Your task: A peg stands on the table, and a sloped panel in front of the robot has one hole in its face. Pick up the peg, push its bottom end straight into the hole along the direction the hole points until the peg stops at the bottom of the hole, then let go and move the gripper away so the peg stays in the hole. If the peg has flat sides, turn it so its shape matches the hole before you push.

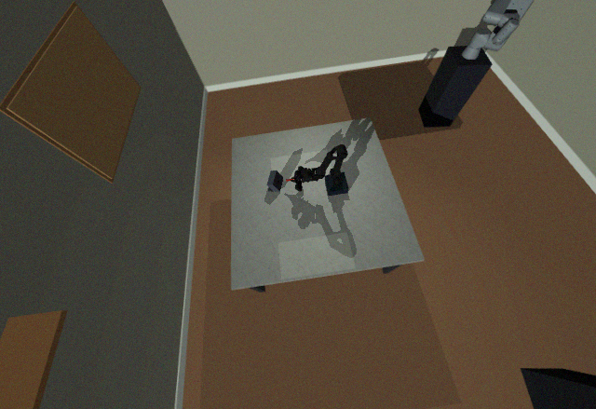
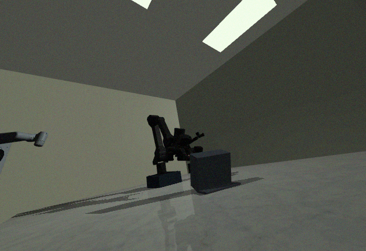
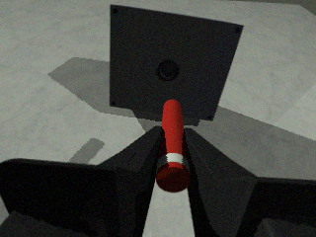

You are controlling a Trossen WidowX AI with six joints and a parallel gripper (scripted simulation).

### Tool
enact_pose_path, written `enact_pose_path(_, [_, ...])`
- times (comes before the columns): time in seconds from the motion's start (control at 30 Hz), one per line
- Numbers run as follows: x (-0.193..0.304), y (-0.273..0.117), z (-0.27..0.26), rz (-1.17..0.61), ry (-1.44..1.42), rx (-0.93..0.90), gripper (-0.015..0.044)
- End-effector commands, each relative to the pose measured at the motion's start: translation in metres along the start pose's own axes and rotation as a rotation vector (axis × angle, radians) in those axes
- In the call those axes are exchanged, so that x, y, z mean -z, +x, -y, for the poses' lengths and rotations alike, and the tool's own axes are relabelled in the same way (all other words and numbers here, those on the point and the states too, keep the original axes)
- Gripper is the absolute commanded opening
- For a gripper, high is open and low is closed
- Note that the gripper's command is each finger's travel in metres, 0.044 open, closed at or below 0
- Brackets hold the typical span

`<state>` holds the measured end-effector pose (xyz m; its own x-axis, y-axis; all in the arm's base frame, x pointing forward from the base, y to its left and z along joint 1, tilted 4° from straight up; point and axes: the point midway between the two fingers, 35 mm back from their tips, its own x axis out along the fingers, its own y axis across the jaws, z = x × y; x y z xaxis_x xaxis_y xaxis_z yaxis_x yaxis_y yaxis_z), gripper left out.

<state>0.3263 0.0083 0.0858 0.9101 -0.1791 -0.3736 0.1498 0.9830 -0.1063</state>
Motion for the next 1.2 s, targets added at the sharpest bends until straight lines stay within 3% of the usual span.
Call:
enact_pose_path(0.0, [-0.001,0.0,0.0,0.011,0.011,0.001,0.0])
enact_pose_path(1.17, [-0.007,0.023,-0.003,0.062,0.066,-0.009,0.0])
